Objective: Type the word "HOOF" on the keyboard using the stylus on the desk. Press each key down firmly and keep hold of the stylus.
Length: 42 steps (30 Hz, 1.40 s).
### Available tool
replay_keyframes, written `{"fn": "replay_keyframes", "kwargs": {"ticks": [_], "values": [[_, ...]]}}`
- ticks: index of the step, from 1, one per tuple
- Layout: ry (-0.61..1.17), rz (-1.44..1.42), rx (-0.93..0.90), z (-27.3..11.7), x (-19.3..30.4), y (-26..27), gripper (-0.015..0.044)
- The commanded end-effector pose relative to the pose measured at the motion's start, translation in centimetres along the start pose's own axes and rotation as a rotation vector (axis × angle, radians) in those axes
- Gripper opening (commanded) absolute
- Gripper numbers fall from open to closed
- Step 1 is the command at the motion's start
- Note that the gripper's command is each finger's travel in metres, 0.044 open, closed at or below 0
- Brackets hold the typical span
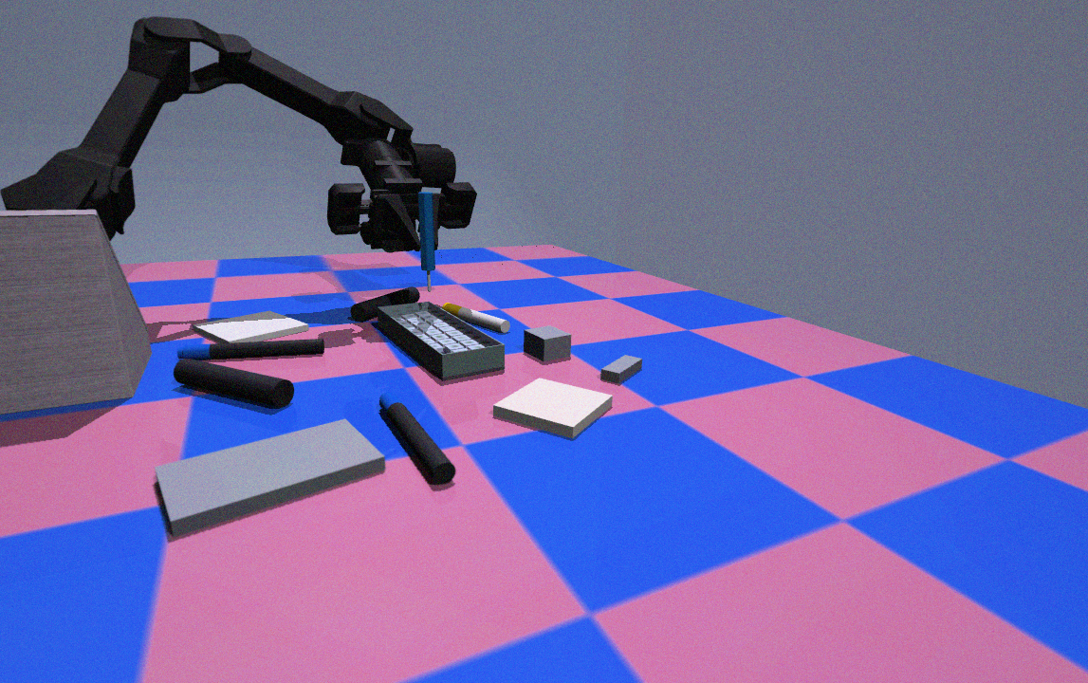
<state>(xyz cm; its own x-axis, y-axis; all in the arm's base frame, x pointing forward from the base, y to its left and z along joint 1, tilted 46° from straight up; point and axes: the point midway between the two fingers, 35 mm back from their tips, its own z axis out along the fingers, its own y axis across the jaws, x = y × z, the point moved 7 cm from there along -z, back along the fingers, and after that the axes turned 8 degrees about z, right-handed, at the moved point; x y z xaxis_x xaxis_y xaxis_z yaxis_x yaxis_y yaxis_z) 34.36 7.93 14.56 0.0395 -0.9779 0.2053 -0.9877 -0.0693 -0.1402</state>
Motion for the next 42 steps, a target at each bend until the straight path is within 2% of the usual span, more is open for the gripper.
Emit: {"fn": "replay_keyframes", "kwargs": {"ticks": [1, 25, 28, 42], "values": [[0.009, -0.002, -0.015, 1.03, -1.05, 0.51, 0.0000], [0.009, -0.002, -0.015, 1.03, -1.05, 0.51, 0.0000], [0.009, -0.002, -0.015, 1.19, -1.02, 0.24, 0.0079], [0.008, -0.002, -0.015, 1.21, -1.02, 0.20, 0.0081]]}}
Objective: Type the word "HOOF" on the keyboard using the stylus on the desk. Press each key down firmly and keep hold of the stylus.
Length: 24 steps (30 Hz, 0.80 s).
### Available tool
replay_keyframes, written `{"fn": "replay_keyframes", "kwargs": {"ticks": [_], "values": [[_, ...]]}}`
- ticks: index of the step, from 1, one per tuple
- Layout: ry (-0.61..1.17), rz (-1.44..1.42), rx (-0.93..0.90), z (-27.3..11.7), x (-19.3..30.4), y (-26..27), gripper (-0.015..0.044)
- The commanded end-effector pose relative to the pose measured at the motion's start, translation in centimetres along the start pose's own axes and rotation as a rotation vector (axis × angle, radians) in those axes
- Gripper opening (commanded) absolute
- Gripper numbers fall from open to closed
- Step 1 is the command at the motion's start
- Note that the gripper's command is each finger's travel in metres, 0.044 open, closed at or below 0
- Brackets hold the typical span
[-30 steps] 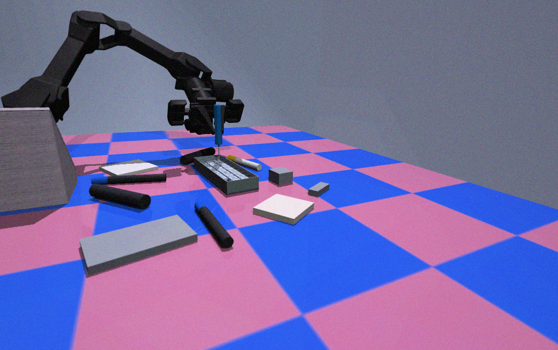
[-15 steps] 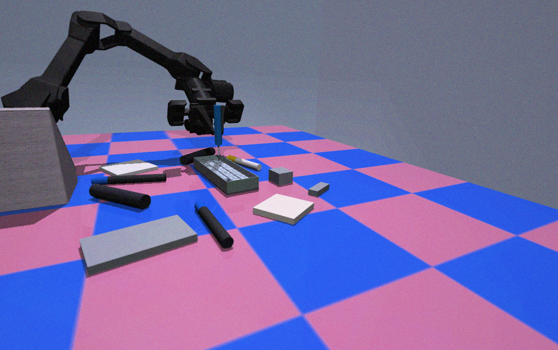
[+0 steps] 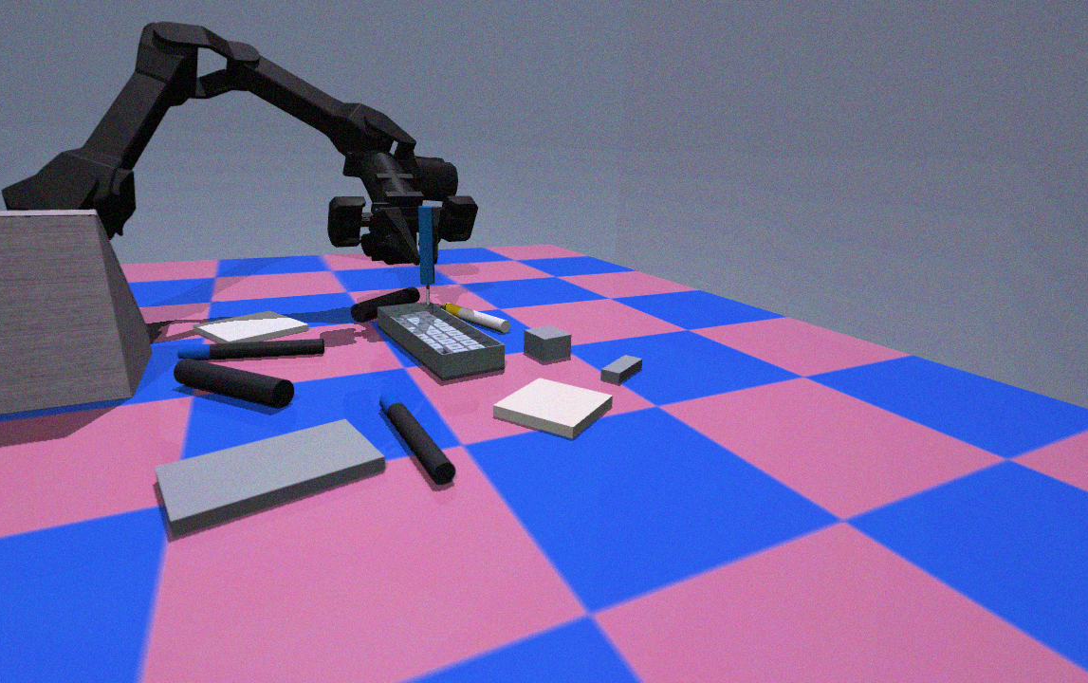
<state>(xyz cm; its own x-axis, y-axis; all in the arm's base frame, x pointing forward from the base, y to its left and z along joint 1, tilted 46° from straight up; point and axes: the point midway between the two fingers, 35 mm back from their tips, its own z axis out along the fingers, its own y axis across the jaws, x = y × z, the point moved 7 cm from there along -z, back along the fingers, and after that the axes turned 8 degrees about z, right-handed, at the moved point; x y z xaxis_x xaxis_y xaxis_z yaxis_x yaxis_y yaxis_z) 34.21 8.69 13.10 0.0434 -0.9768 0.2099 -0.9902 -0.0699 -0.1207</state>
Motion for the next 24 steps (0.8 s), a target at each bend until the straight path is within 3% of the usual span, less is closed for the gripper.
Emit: {"fn": "replay_keyframes", "kwargs": {"ticks": [1, 24], "values": [[0.004, 0.003, 0.004, -0.03, 0.03, -0.10, 0.0081], [0.004, 0.003, 0.004, 0.18, -0.57, -0.03, 0.0081]]}}
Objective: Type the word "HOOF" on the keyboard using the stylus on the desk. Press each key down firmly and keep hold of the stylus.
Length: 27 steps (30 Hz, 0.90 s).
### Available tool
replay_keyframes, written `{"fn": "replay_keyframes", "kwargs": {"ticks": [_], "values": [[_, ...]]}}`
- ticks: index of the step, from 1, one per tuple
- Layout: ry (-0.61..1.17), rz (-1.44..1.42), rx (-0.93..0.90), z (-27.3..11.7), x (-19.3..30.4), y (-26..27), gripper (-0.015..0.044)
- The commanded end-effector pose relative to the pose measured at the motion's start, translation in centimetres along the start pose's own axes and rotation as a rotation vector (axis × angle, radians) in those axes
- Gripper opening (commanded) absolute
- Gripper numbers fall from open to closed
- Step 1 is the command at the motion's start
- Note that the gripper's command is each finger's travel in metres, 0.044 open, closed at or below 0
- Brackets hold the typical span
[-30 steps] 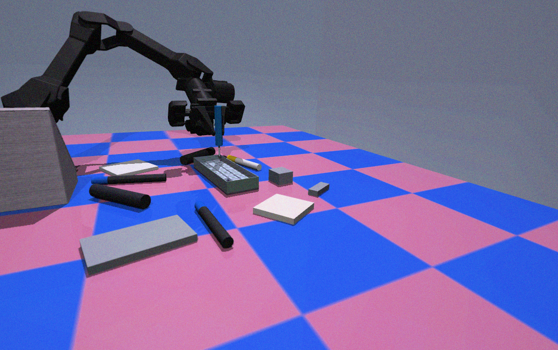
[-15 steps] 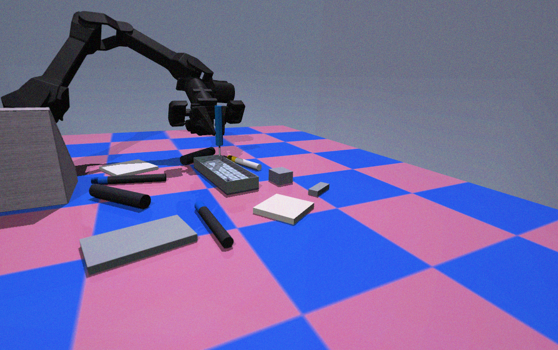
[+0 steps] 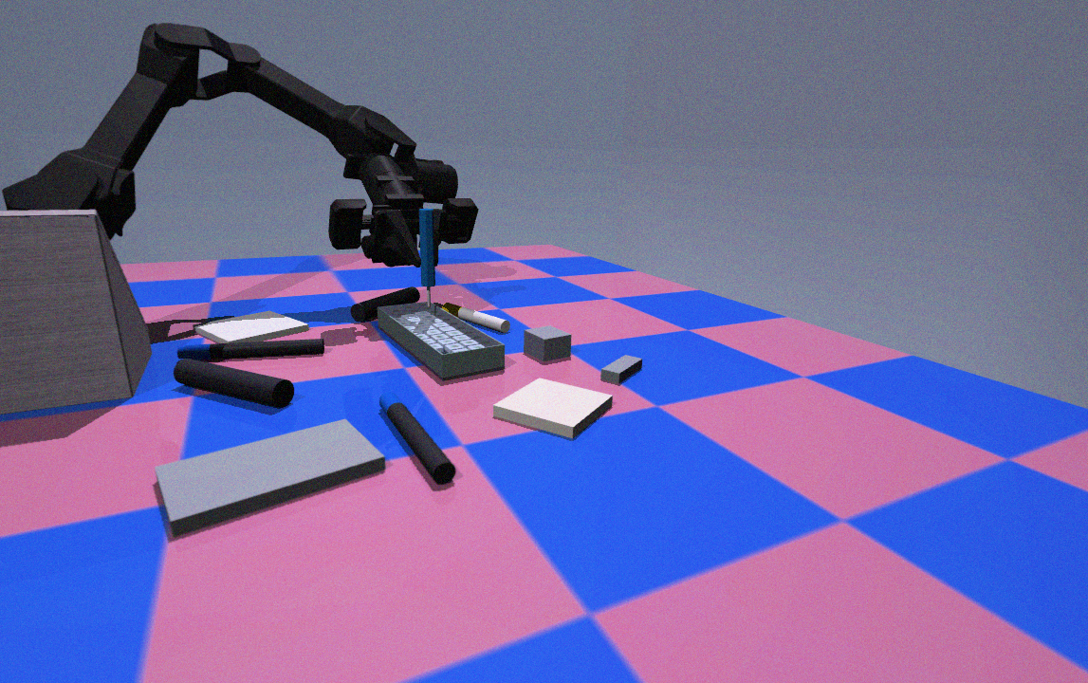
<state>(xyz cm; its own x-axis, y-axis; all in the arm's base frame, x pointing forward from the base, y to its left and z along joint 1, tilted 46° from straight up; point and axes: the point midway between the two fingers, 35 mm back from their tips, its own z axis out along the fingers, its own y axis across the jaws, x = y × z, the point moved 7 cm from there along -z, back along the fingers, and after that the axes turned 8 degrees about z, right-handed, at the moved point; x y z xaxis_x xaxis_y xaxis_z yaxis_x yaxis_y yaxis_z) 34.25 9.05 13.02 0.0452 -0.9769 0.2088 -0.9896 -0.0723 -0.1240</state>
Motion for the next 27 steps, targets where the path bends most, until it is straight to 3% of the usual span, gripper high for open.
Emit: {"fn": "replay_keyframes", "kwargs": {"ticks": [1, 27], "values": [[0.005, 0.005, 0.000, 0.2, -0.3, 0.0, 0.0081], [0.005, 0.005, 0.000, 0.8, -1.3, 0.2, 0.0081]]}}
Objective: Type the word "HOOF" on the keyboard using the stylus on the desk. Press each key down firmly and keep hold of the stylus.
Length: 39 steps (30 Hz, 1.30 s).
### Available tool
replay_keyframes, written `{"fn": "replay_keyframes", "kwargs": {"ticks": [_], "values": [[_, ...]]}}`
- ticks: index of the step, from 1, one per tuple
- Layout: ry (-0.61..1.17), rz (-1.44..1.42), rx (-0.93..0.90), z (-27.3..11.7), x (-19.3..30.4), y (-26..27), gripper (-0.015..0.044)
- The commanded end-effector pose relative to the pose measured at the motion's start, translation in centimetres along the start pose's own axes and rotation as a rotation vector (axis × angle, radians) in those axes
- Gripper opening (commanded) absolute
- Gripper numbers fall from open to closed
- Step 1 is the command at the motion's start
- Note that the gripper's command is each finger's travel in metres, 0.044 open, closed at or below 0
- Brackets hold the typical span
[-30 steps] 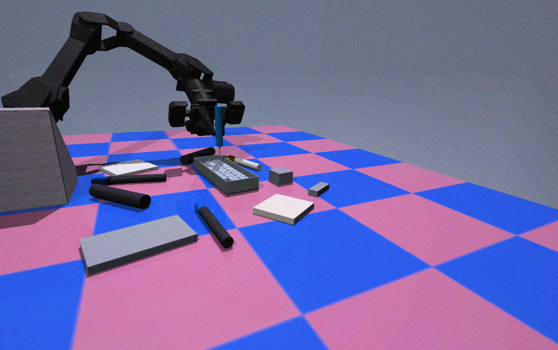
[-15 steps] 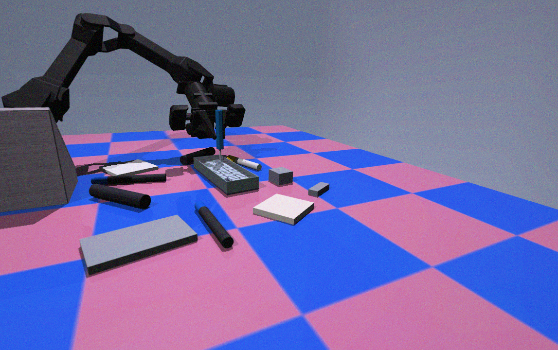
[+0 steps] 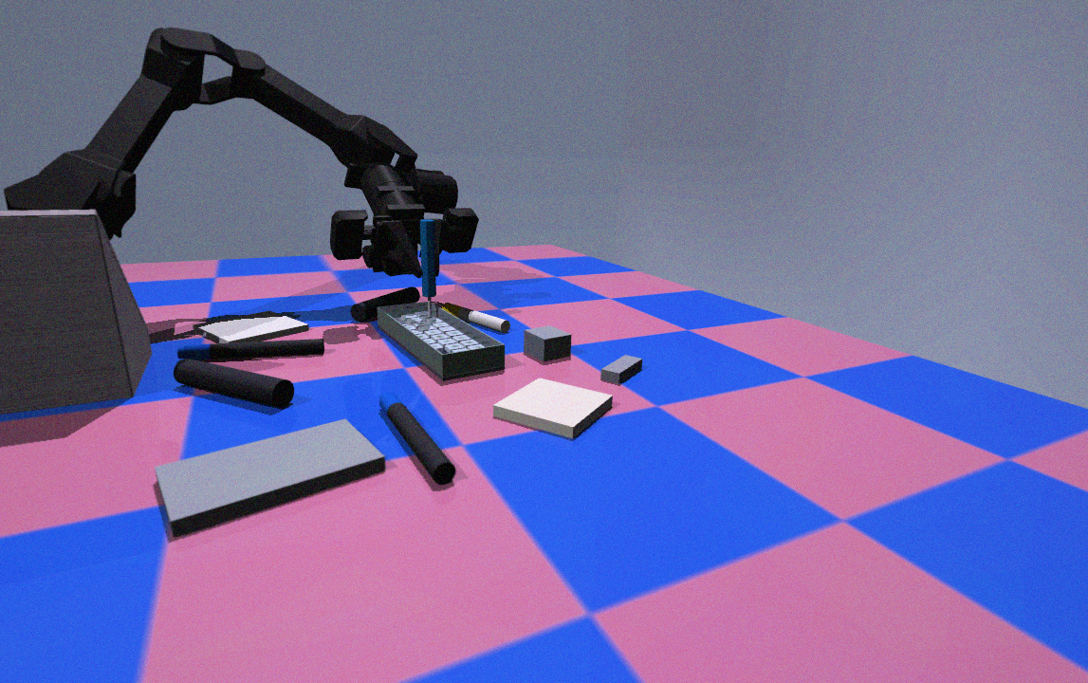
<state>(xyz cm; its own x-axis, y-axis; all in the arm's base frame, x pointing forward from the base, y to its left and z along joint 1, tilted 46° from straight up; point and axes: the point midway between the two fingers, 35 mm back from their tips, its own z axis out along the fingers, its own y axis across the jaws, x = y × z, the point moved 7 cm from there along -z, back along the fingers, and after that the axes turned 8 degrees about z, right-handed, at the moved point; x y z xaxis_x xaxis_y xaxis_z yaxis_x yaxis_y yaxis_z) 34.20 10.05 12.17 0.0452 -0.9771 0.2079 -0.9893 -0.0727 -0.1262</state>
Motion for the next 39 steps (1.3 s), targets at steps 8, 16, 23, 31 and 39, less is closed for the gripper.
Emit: {"fn": "replay_keyframes", "kwargs": {"ticks": [8, 16, 23, 31, 39], "values": [[0.006, 0.005, -0.002, 0.2, -0.2, 0.1, 0.0081], [0.006, 0.005, -0.002, 0.1, 0.1, 0.0, 0.0081], [0.007, 0.004, -0.002, -1.7, 3.1, -0.4, 0.0081], [0.004, 0.015, -0.007, -1.4, 2.9, -0.2, 0.0071], [0.004, 0.014, -0.007, -0.2, 3.6, -0.6, 0.0000]]}}
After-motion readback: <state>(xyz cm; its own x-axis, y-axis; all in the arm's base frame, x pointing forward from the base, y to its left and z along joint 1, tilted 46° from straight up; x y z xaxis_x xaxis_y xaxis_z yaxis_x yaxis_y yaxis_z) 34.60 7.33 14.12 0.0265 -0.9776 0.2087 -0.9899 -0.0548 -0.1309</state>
